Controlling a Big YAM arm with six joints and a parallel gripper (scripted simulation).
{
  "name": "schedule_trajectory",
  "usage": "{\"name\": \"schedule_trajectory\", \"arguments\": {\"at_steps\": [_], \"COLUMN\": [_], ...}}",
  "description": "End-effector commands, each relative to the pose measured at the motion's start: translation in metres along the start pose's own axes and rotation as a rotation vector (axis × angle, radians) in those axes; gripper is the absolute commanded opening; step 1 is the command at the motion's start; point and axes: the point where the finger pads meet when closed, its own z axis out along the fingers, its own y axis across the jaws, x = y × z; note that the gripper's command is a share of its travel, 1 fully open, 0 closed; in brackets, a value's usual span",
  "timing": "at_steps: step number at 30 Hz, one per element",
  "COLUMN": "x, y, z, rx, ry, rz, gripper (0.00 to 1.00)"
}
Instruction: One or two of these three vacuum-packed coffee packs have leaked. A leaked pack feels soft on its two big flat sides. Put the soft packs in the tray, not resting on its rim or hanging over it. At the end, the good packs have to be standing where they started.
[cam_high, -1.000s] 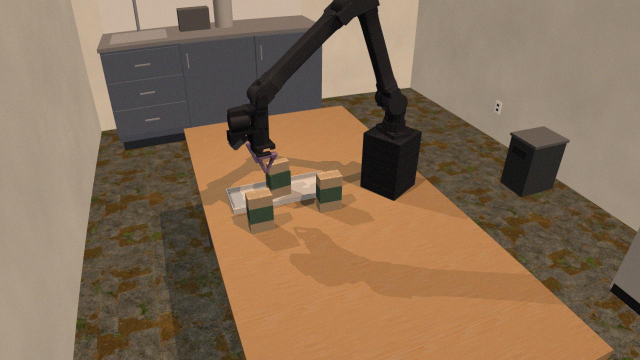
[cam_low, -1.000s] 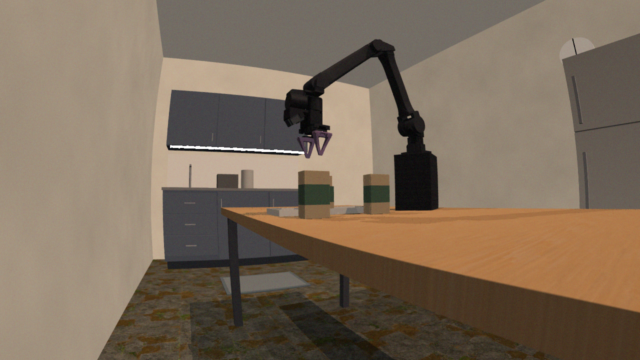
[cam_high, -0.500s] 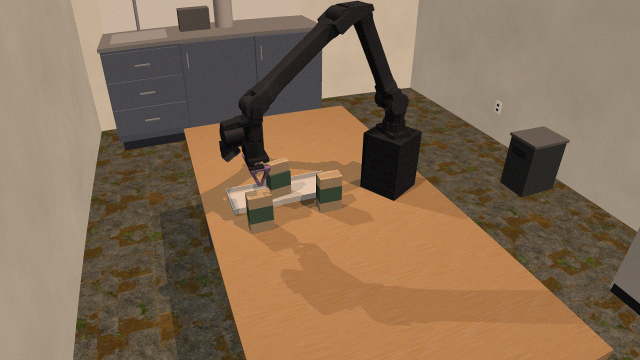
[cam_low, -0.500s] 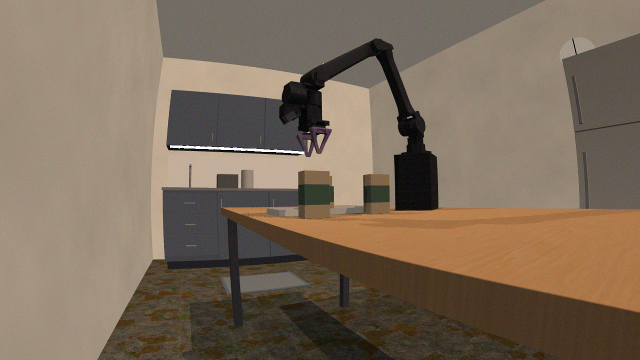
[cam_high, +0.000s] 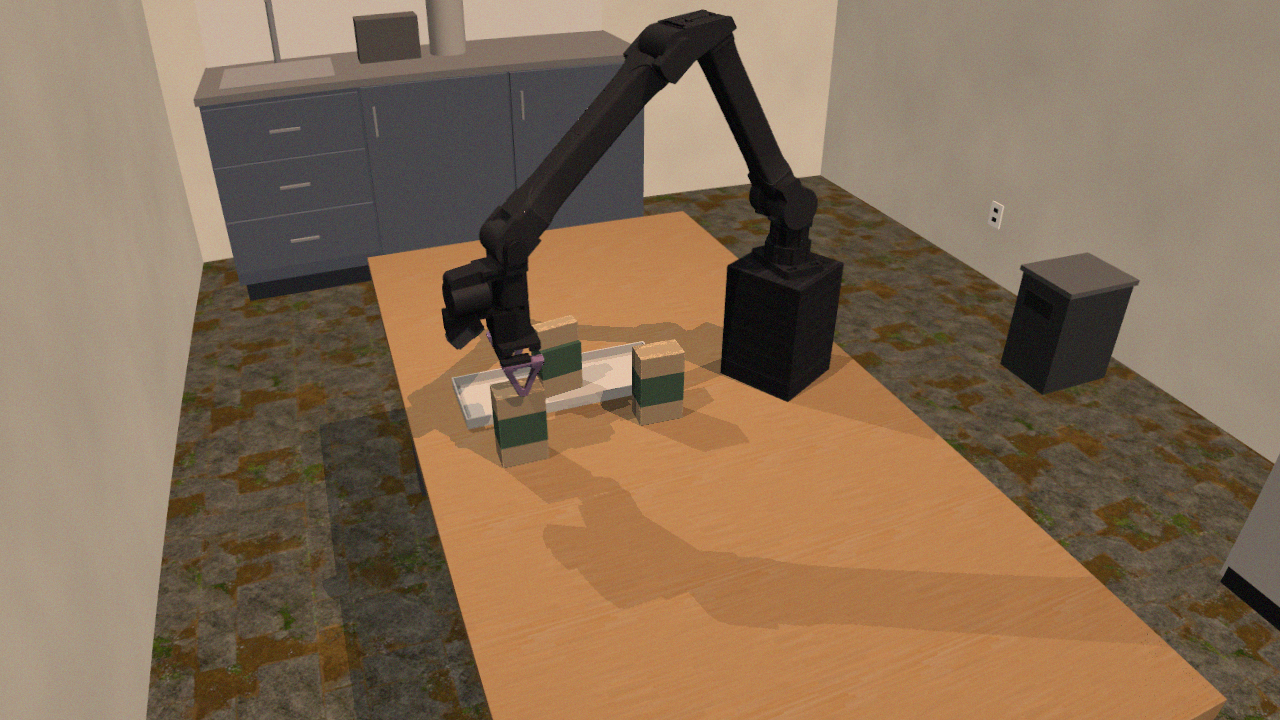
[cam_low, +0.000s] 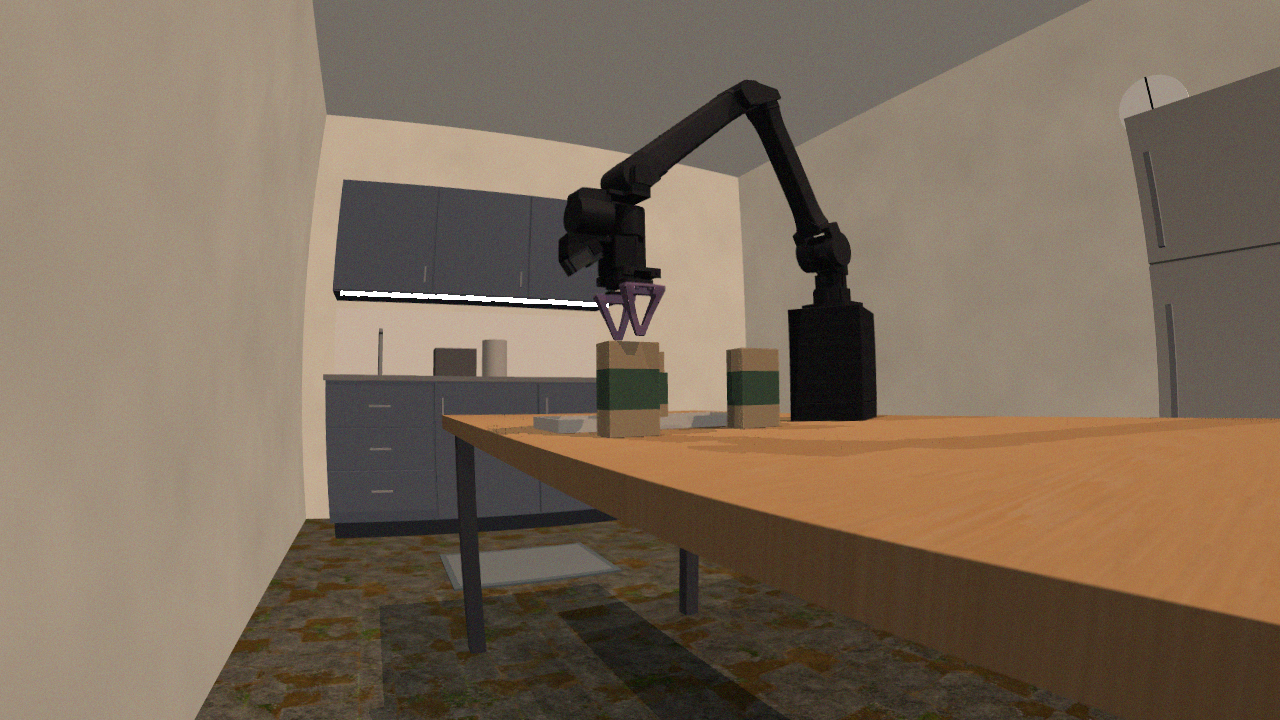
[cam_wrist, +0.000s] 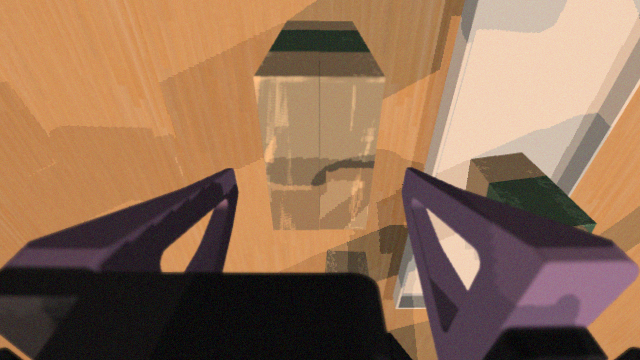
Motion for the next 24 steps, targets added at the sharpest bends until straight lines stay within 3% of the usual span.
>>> {"name": "schedule_trajectory", "arguments": {"at_steps": [1,3,24], "x": [-0.017,-0.028,-0.025], "y": [0.002,0.004,0.004], "z": [-0.026,-0.034,-0.025], "rx": [-0.009,-0.013,-0.01], "ry": [-0.06,-0.083,-0.067], "rz": [0.01,0.01,0.01], "gripper": [0.79,0.79,0.79]}}
